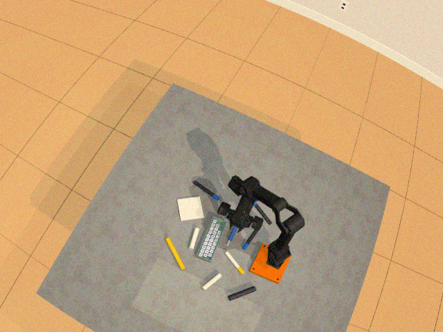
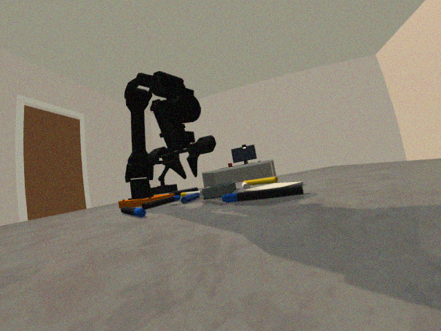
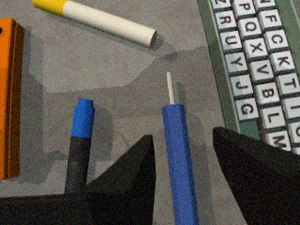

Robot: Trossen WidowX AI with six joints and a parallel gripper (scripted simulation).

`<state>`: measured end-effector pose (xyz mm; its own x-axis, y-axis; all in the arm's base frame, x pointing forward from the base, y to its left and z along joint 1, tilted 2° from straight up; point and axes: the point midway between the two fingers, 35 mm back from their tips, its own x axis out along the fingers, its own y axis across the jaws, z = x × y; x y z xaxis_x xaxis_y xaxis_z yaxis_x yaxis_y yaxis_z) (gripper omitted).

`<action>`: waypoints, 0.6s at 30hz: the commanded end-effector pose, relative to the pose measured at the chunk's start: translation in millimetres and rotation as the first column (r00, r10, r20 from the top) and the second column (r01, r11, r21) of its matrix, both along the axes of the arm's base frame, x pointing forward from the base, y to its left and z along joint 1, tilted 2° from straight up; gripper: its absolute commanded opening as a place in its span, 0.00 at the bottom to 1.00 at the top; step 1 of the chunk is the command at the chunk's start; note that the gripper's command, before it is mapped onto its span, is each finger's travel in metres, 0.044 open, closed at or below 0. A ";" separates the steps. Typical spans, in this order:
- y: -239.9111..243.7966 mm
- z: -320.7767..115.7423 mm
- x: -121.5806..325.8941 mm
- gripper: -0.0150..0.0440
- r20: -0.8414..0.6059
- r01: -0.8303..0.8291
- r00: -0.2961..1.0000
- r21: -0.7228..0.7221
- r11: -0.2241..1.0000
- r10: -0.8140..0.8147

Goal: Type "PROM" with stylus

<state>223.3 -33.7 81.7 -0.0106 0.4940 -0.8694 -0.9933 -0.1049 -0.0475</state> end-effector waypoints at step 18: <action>0.0 -17.9 1.7 0.51 0.004 -0.003 1.000 0.006 1.000 0.003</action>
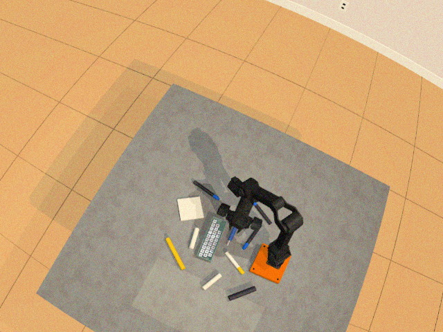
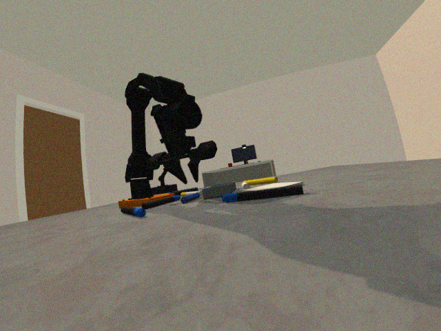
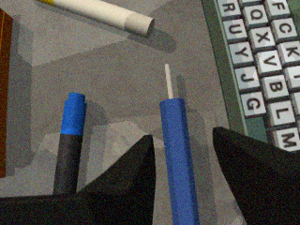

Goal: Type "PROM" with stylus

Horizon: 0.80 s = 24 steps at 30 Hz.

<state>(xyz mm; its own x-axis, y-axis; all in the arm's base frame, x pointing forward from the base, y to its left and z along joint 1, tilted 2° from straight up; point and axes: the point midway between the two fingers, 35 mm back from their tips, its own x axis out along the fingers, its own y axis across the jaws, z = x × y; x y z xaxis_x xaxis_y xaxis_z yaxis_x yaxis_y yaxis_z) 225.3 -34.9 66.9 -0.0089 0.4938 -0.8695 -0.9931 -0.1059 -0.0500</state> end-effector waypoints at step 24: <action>1.4 -22.5 -0.2 0.51 0.002 -0.002 1.000 0.006 1.000 0.002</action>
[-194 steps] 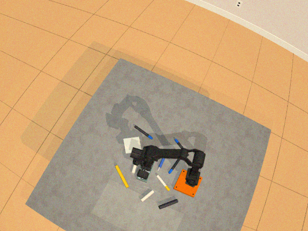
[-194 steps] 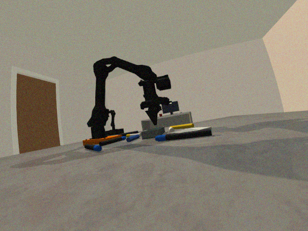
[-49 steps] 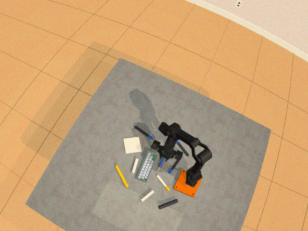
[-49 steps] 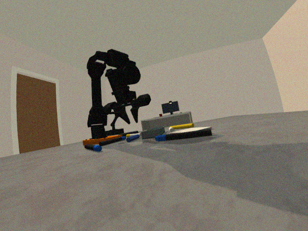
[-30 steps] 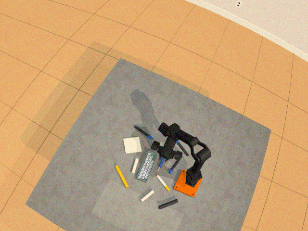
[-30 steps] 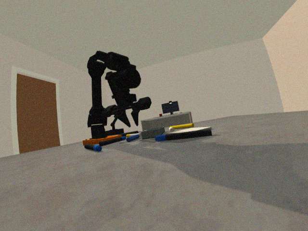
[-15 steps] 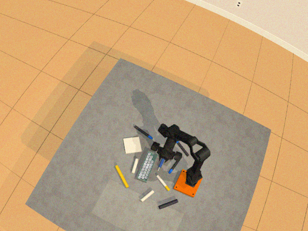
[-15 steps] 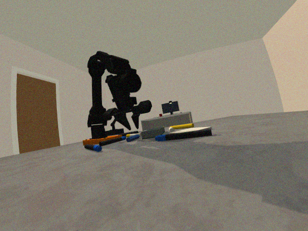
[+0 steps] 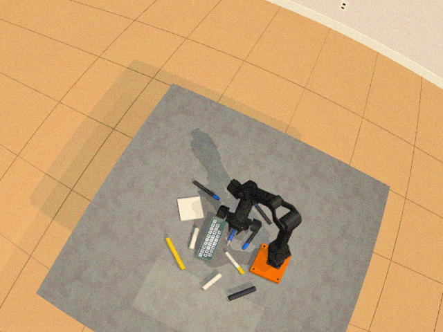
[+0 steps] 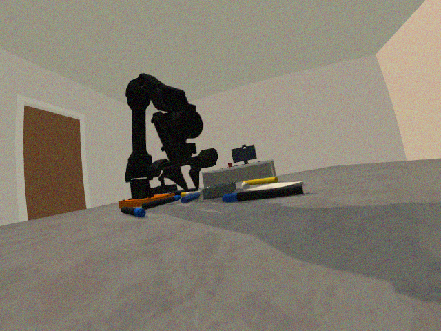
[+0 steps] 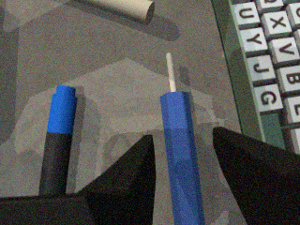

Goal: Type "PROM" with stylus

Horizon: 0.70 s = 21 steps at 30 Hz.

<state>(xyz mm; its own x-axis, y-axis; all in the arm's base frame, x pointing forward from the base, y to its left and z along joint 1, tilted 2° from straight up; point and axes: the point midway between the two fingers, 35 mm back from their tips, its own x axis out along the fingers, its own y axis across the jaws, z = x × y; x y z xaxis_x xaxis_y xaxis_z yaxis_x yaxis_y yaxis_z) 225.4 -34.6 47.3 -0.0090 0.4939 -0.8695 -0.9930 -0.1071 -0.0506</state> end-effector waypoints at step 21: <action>1.2 -20.2 0.5 0.51 0.001 0.000 1.000 0.006 1.000 0.000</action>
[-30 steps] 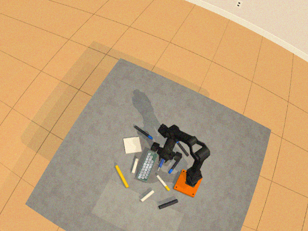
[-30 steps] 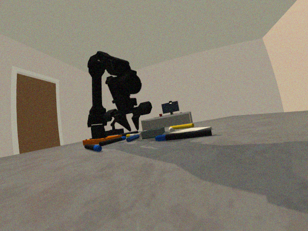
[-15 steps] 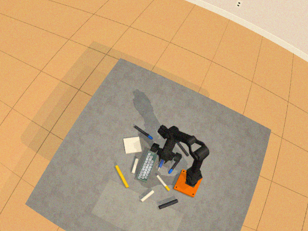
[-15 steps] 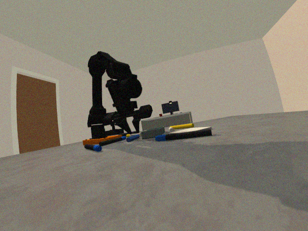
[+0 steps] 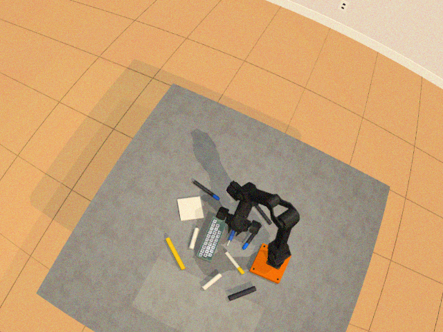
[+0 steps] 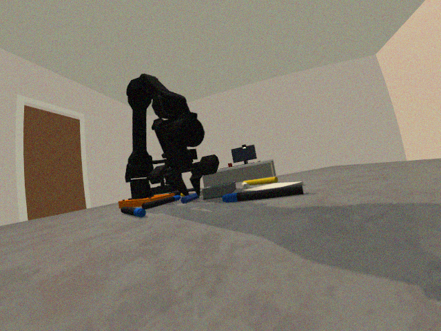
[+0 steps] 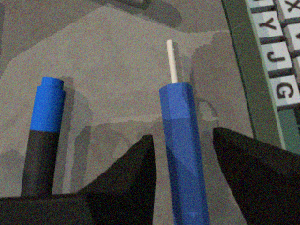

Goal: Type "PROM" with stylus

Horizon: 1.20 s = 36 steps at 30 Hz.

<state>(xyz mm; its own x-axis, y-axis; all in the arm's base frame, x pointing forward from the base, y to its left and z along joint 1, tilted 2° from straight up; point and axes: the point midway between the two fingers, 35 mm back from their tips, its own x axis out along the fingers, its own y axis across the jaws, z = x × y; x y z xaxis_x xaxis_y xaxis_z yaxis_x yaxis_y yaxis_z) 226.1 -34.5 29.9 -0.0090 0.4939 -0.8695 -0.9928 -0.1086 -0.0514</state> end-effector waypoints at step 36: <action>-0.1 43.2 -1.1 0.25 0.002 0.008 1.000 0.000 1.000 -0.008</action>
